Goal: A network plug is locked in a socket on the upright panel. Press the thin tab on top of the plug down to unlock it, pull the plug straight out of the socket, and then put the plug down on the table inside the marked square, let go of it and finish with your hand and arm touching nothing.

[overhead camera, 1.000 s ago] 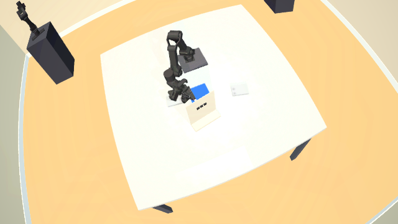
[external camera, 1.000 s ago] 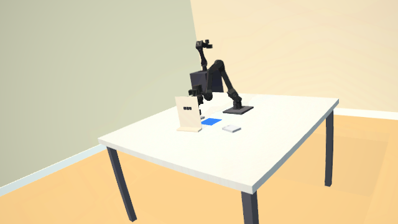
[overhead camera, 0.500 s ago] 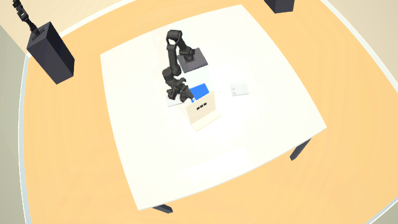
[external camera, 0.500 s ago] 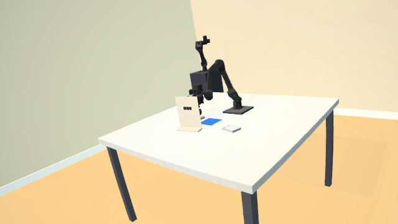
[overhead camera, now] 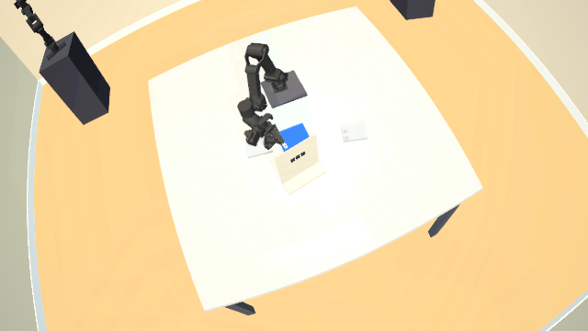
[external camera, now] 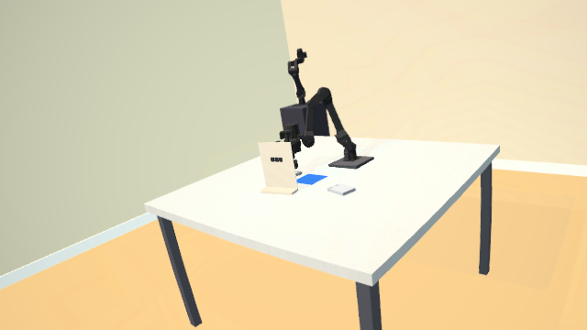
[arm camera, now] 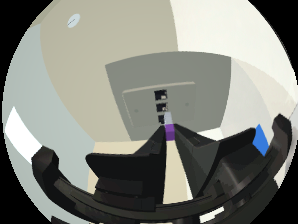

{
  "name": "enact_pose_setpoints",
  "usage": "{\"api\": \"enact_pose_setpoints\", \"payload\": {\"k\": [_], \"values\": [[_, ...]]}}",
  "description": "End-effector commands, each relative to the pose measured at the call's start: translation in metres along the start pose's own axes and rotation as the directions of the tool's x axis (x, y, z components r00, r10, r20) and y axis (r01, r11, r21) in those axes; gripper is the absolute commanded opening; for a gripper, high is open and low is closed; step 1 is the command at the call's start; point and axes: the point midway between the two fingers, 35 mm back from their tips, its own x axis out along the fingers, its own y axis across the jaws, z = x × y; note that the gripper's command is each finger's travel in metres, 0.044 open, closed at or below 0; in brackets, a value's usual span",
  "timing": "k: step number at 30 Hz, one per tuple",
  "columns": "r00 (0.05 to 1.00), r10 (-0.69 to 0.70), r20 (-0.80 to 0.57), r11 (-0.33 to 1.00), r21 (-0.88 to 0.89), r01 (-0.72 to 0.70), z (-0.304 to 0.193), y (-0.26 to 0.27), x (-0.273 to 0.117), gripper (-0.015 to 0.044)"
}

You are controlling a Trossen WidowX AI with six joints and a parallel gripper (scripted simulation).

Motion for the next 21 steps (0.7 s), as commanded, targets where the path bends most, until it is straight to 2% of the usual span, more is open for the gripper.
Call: {"api": "enact_pose_setpoints", "payload": {"k": [1, 21], "values": [[1.0, -0.002, -0.006, 1.0, 0.0, 0.002, -0.002, -0.001, -0.003, 0.0], [1.0, -0.001, -0.001, 1.0, -0.002, 0.001, -0.003, 0.016, -0.013, 0.0]]}}
